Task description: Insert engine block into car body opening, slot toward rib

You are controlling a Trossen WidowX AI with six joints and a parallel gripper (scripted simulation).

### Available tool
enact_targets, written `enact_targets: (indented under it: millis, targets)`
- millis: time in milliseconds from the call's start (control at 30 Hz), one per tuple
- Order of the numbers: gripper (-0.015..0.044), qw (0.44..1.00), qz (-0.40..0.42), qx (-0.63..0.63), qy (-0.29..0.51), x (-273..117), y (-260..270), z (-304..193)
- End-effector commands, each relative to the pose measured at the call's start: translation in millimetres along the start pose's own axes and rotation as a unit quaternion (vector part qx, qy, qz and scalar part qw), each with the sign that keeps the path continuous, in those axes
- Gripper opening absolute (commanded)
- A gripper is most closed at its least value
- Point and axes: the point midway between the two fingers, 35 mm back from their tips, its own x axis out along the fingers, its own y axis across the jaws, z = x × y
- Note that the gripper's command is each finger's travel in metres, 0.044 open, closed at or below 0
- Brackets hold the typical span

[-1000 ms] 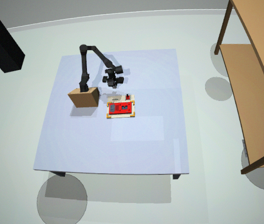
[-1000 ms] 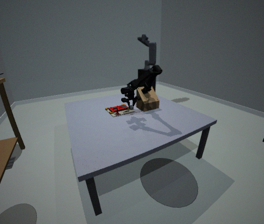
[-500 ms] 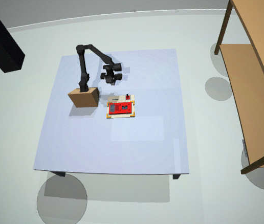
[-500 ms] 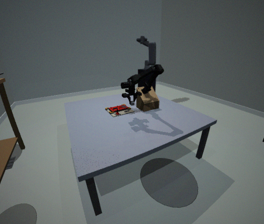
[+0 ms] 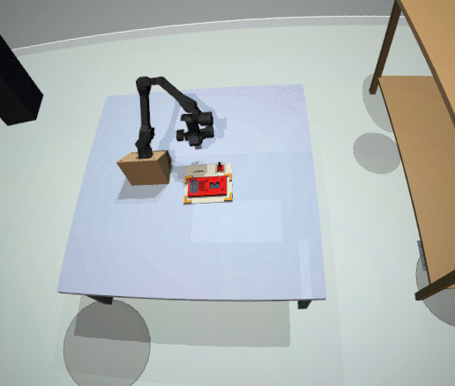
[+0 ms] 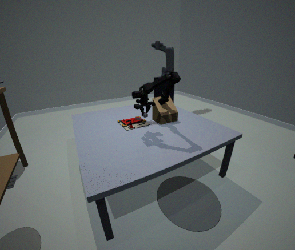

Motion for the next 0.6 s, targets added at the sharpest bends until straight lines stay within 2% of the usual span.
enact_targets:
  millis: [0, 567]
  targets:
    - [0.0, 0.999, 0.002, -0.046, -0.001, 1.7, 8.7, 9.2]
    - [0.0, 0.98, -0.002, -0.198, -0.012, 13.9, 29.9, 51.2]
